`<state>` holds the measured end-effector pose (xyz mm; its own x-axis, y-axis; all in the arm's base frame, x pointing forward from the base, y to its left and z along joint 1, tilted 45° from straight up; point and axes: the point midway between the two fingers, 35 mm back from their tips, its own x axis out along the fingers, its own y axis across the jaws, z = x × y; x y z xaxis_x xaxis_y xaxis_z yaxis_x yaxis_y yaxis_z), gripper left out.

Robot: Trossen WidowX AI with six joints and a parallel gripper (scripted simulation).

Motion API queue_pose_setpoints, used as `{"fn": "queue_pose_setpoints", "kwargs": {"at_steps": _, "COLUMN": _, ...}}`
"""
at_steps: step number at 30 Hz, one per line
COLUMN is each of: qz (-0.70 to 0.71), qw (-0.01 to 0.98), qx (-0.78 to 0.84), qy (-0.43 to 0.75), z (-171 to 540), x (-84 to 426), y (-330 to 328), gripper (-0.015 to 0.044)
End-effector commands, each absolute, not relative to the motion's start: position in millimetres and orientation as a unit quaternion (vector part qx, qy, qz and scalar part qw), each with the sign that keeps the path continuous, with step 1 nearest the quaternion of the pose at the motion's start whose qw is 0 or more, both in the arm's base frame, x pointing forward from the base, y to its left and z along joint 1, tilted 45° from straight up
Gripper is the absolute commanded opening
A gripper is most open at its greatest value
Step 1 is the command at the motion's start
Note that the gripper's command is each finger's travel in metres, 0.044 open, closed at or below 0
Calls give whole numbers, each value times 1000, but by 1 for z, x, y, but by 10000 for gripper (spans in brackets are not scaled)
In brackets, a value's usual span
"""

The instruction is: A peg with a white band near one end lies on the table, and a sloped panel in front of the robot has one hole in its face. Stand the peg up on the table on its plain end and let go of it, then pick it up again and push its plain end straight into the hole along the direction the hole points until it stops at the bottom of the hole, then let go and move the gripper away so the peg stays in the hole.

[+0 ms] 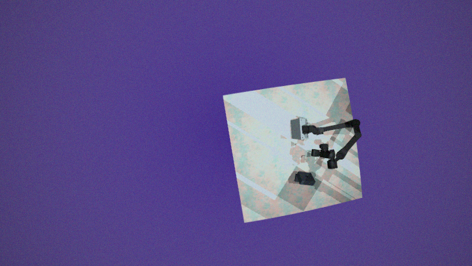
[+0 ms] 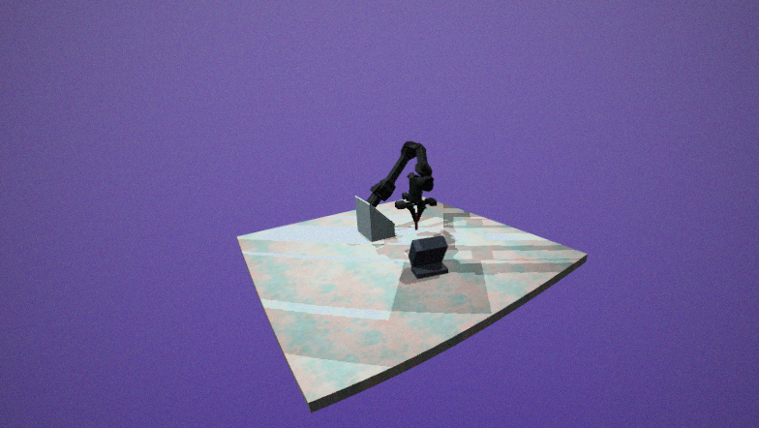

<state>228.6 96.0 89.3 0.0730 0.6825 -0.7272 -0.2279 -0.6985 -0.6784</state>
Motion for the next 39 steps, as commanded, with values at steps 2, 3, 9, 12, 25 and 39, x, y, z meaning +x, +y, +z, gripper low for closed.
{"fn": "queue_pose_setpoints", "kwargs": {"at_steps": 2, "qz": 651, "qw": 346, "qx": -655, "qy": -164, "z": 84, "x": 232, "y": 94, "gripper": 0}}
{"fn": "queue_pose_setpoints", "kwargs": {"at_steps": 3, "qz": 650, "qw": 346, "qx": -657, "qy": -162, "z": 83, "x": 233, "y": 93, "gripper": 0}}
{"fn": "queue_pose_setpoints", "kwargs": {"at_steps": 9, "qz": 641, "qw": 347, "qx": -668, "qy": -151, "z": 77, "x": 237, "y": 91, "gripper": 0}}
{"fn": "queue_pose_setpoints", "kwargs": {"at_steps": 12, "qz": 636, "qw": 347, "qx": -674, "qy": -145, "z": 75, "x": 239, "y": 90, "gripper": 0}}
{"fn": "queue_pose_setpoints", "kwargs": {"at_steps": 25, "qz": 612, "qw": 351, "qx": -698, "qy": -119, "z": 64, "x": 249, "y": 85, "gripper": 0}}
{"fn": "queue_pose_setpoints", "kwargs": {"at_steps": 39, "qz": 583, "qw": 359, "qx": -723, "qy": -93, "z": 56, "x": 260, "y": 79, "gripper": 0}}
